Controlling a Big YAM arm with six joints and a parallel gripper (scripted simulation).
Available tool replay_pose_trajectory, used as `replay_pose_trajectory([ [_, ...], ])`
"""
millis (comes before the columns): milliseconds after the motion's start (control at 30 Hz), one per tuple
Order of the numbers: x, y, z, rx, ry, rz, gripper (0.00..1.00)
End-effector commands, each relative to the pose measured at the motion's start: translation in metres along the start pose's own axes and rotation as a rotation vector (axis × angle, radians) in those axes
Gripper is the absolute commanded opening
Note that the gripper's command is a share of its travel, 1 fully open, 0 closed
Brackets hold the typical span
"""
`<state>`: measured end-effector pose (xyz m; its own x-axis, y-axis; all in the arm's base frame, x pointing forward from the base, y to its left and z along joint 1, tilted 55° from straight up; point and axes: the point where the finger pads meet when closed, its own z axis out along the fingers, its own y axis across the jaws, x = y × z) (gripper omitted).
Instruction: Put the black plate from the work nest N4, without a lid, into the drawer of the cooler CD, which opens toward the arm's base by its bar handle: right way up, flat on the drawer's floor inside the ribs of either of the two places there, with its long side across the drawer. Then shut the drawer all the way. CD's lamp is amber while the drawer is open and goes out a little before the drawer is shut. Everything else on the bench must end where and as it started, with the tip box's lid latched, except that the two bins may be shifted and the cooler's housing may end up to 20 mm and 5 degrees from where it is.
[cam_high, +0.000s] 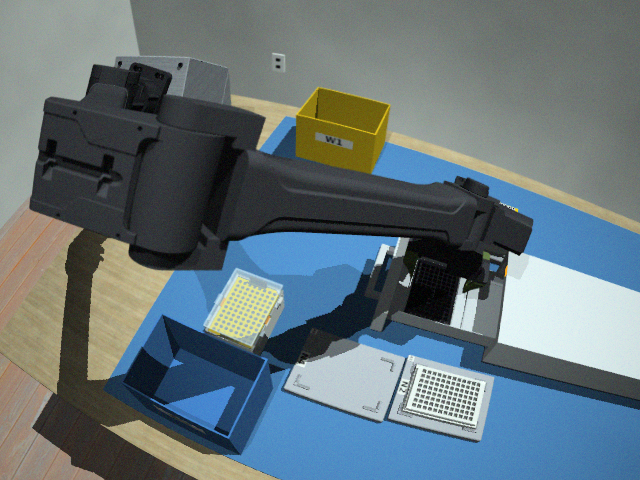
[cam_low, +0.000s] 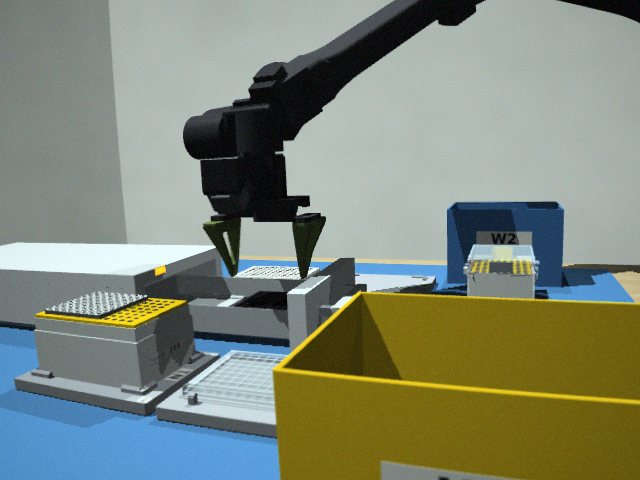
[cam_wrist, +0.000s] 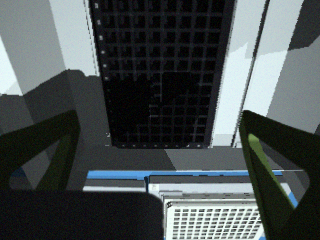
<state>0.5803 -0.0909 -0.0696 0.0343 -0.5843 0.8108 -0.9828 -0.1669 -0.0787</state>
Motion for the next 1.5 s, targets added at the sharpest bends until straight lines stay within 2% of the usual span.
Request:
replay_pose_trajectory([
  [0, -0.009, -0.010, -0.027, 0.037, -0.003, -0.003, 1.00],
  [233, -0.003, -0.014, -0.038, 0.045, -0.001, 0.008, 1.00],
  [267, -0.018, -0.006, -0.029, 0.025, -0.003, -0.019, 1.00],
  [333, -0.017, -0.004, -0.032, 0.025, -0.004, -0.020, 1.00],
  [433, -0.003, -0.015, -0.047, 0.048, -0.002, 0.012, 1.00],
  [533, -0.002, -0.017, -0.051, 0.049, -0.002, 0.014, 1.00],
  [667, -0.011, -0.013, -0.050, 0.038, -0.003, -0.002, 1.00],
  [900, -0.002, -0.017, -0.063, 0.050, -0.002, 0.016, 1.00],
  [1067, -0.009, -0.013, -0.065, 0.041, -0.003, 0.003, 1.00],
  [1233, -0.001, -0.018, -0.077, 0.053, -0.003, 0.019, 1.00],
  [1367, -0.006, -0.018, -0.077, 0.048, -0.003, 0.013, 1.00],
  [1400, -0.015, -0.006, -0.071, 0.029, -0.003, -0.014, 1.00],
  [1467, -0.008, -0.010, -0.079, 0.039, -0.004, 0.000, 1.00],
])
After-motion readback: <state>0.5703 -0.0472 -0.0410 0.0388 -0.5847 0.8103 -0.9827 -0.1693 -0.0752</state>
